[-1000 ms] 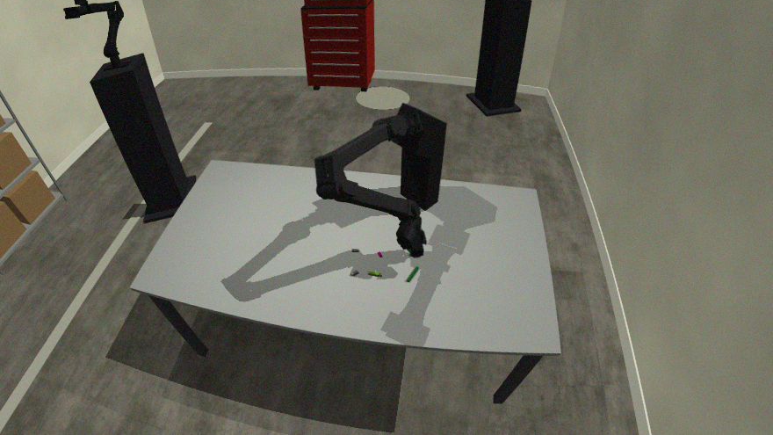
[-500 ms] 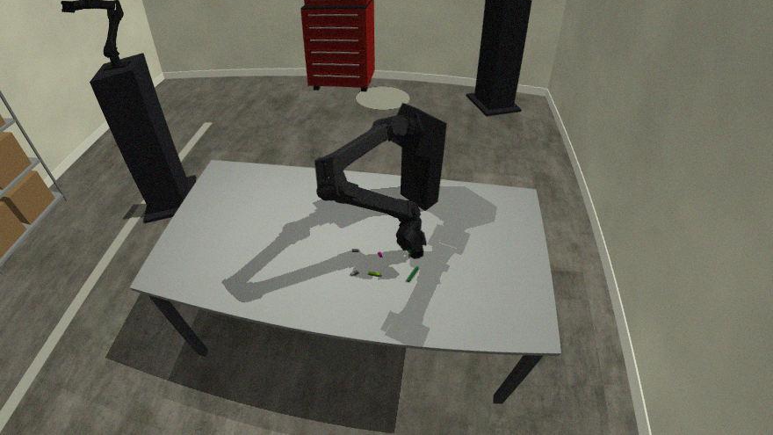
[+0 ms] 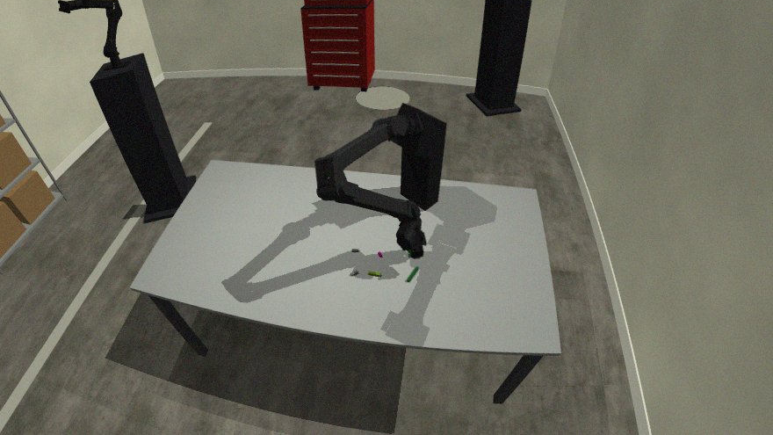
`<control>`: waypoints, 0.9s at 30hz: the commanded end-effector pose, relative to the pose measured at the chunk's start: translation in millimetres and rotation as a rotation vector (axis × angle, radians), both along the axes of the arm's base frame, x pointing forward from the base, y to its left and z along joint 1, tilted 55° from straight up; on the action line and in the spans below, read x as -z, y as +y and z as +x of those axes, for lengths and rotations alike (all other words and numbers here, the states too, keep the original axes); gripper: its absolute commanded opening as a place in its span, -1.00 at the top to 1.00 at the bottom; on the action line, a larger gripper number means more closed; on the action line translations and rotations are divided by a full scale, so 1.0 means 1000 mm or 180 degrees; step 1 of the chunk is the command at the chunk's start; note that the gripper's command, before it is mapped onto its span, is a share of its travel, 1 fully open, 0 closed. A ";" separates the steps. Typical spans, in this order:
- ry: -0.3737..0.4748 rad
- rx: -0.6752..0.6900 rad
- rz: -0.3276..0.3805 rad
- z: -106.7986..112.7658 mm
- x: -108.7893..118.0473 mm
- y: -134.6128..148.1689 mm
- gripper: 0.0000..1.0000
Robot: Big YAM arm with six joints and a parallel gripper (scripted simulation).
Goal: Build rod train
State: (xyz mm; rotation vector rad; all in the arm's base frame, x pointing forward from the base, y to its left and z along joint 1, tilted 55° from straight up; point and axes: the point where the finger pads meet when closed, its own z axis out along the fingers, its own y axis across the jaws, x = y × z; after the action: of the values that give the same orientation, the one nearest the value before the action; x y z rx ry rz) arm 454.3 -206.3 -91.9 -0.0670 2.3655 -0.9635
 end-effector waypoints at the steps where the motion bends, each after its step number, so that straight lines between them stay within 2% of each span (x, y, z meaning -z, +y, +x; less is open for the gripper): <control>1: -0.0002 0.0003 -0.0010 -0.005 0.001 -0.003 0.91; 15: -0.0002 0.0003 -0.0010 -0.005 0.001 -0.003 0.91; 16: -0.0002 0.0003 -0.0010 -0.005 0.001 -0.003 0.84; 20: -0.0002 0.0003 -0.0010 -0.005 0.001 -0.003 0.84; 21: -0.0002 0.0003 -0.0010 -0.005 0.001 -0.003 0.76; 26: -0.0002 0.0003 -0.0010 -0.005 0.001 -0.003 0.68; 27: -0.0002 0.0003 -0.0010 -0.005 0.001 -0.003 0.61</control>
State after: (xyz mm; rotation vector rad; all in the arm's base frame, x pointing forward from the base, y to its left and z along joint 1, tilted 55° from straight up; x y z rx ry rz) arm 454.3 -206.3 -91.8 -0.0670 2.3654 -0.9635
